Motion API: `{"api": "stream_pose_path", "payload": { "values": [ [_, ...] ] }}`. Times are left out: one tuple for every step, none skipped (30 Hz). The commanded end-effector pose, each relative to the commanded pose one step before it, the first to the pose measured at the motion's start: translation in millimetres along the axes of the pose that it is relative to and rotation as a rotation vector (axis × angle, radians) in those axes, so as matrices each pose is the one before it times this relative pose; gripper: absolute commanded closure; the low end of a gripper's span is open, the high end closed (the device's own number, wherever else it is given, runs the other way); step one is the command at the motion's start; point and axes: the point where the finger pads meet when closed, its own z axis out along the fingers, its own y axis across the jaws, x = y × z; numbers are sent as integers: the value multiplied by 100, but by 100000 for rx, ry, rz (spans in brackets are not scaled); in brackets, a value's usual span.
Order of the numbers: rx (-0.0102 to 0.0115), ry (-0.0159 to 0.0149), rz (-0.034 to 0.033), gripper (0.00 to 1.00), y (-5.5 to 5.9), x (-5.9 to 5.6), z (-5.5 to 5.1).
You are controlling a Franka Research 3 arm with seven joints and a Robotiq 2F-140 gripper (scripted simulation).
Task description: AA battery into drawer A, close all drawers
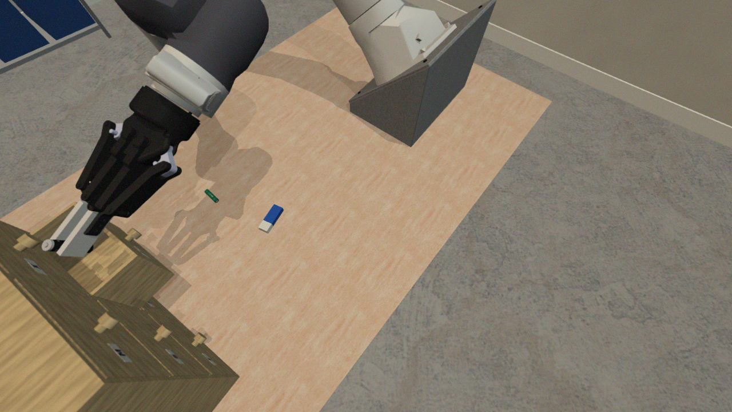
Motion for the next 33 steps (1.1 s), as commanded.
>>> {"api": "stream_pose_path", "payload": {
  "values": [
    [-87,-83,-650,94,134,-78,124],
    [0,0,0,94,13,-19,5],
    [0,0,0,94,20,-30,7],
    [0,0,0,94,25,-37,9],
    [0,0,0,94,27,-39,10],
    [0,0,0,94,25,-37,9],
    [0,0,0,94,20,-30,7],
    [0,0,0,94,13,-19,5],
    [0,0,0,94,6,-9,2],
    [0,0,0,94,1,-2,0],
    [0,0,0,94,0,0,0],
    [0,0,0,94,0,0,0],
    [0,0,0,94,0,0,0],
    [0,0,0,94,0,0,0],
    [0,0,0,94,0,0,0],
    [0,0,0,94,0,0,0],
    [0,0,0,94,0,0,0],
    [0,0,0,94,0,0,0],
    [0,0,0,94,0,0,0],
    [0,0,0,94,0,0,0],
    [0,0,0,94,0,0,0],
    [0,0,0,92,0,0,0],
    [0,0,0,92,0,0,0],
    [0,0,0,90,0,0,0],
    [0,0,0,90,0,0,0],
    [0,0,0,87,0,0,0],
    [0,0,0,87,0,0,0],
    [0,0,0,85,0,0,0],
    [0,0,0,85,0,0,0],
    [0,0,0,85,0,0,0],
    [0,0,0,85,0,0,0],
    [0,0,0,83,0,0,0],
    [0,0,0,83,0,0,0]
  ]
}}
